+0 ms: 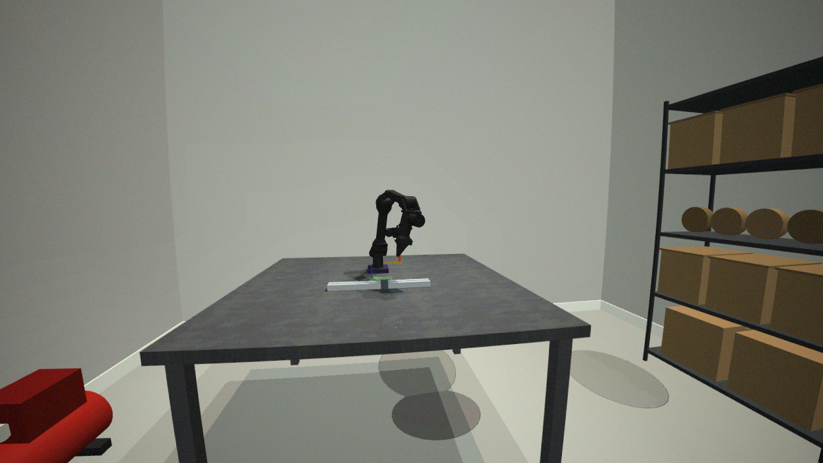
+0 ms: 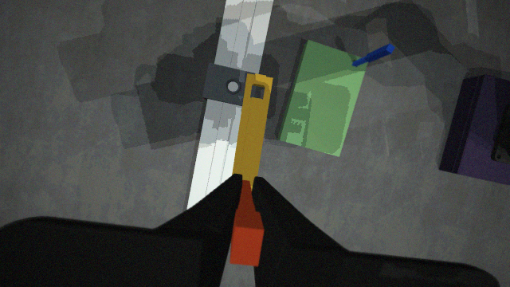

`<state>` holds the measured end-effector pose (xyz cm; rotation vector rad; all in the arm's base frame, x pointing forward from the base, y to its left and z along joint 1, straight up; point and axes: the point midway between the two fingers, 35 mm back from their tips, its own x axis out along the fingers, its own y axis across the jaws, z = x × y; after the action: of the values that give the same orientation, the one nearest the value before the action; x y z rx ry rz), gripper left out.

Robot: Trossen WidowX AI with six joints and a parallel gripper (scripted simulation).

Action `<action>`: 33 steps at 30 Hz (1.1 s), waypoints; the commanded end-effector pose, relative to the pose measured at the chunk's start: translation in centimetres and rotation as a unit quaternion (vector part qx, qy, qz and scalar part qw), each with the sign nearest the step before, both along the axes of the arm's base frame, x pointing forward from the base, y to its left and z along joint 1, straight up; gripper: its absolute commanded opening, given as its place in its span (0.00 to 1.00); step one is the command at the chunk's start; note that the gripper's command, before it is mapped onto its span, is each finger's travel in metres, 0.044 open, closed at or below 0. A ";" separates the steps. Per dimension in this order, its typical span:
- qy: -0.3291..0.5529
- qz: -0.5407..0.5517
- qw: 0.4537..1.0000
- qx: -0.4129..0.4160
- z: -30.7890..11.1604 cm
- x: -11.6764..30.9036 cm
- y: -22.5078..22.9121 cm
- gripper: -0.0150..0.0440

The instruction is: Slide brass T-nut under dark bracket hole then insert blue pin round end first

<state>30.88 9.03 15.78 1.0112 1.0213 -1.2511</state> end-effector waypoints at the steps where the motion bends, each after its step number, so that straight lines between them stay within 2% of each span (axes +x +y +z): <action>1: -0.001 -0.004 1.000 0.002 0.0 0.5 0.6 0.00; 33: -0.014 -0.022 1.000 0.000 -0.5 2.6 3.3 0.00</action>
<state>33.47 12.39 15.33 1.0484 0.9969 -1.2697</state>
